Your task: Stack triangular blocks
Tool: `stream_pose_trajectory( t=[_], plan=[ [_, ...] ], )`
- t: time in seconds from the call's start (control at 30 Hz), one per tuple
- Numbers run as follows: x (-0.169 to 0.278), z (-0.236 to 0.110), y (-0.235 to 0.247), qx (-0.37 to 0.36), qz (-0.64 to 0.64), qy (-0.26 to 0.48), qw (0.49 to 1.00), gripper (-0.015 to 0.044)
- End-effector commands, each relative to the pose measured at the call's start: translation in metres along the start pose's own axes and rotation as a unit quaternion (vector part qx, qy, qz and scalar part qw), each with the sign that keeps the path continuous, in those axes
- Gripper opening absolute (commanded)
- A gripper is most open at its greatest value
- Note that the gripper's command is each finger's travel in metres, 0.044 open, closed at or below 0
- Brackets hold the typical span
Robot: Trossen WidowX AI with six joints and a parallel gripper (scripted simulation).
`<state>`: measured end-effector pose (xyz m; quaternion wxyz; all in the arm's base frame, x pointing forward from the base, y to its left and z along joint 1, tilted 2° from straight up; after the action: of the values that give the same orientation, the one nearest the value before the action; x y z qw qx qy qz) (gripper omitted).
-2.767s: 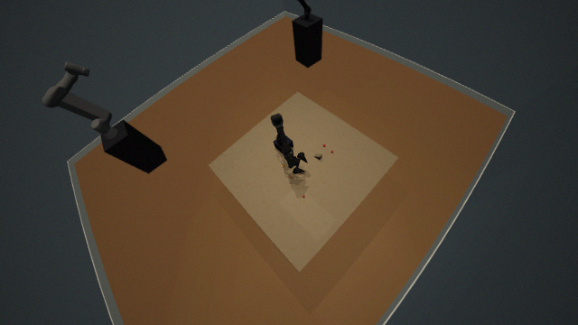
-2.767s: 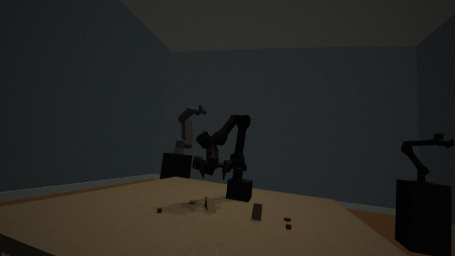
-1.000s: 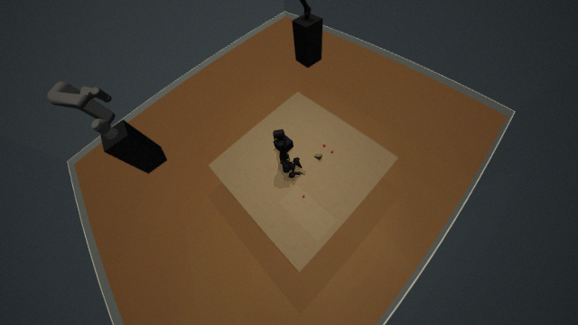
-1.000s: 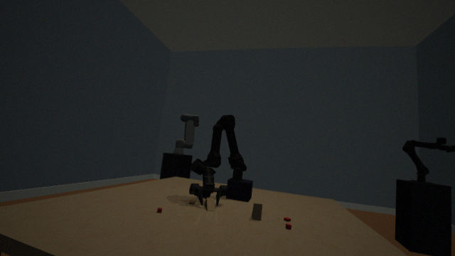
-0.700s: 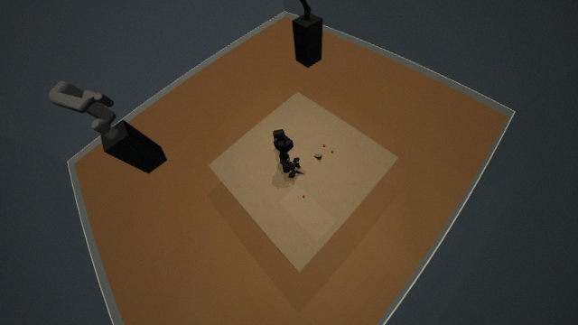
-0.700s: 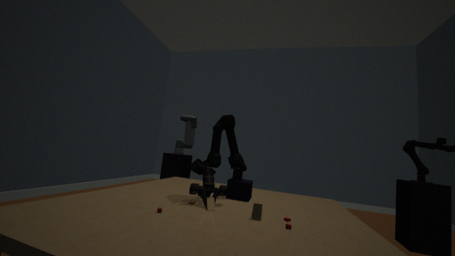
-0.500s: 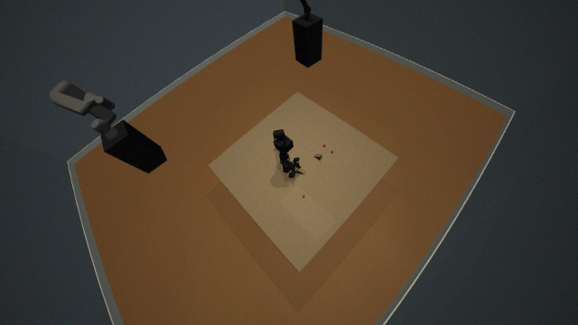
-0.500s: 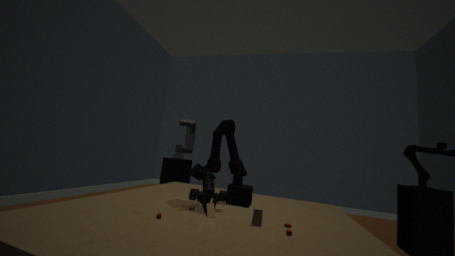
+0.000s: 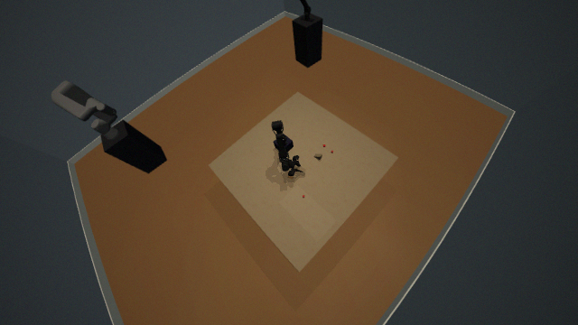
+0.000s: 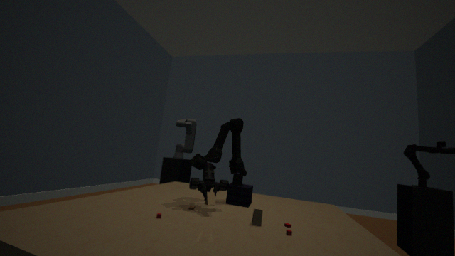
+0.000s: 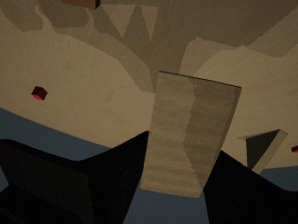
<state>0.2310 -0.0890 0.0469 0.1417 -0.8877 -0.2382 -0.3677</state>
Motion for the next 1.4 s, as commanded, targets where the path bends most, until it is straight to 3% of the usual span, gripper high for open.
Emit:
stream_pose_trajectory(
  t=[0.0,0.23,0.43,0.9,1.37],
  plan=[
    [0.013,-0.012,-0.001,-0.003,-0.006,0.003,1.0,0.0],
    [0.032,-0.035,-0.008,-0.003,-0.006,0.003,1.0,0.0],
    [0.031,-0.033,-0.007,-0.003,-0.013,-0.002,1.0,0.0],
    [0.043,-0.026,-0.004,0.016,-0.217,-0.061,0.974,0.0],
    [0.056,-0.019,-0.003,0.057,-0.416,-0.112,0.901,0.0]
  ],
)
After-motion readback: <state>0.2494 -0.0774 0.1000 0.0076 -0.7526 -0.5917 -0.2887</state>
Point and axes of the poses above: the point midway between the two fingers, 35 mm back from their tips, its own z axis out along the fingers, its own y axis across the jaws, x = y × z, the point moved 9 cm from there along -z, back along the fingers, and after that the axes turned 5 degrees about z, right-handed, at the moved point
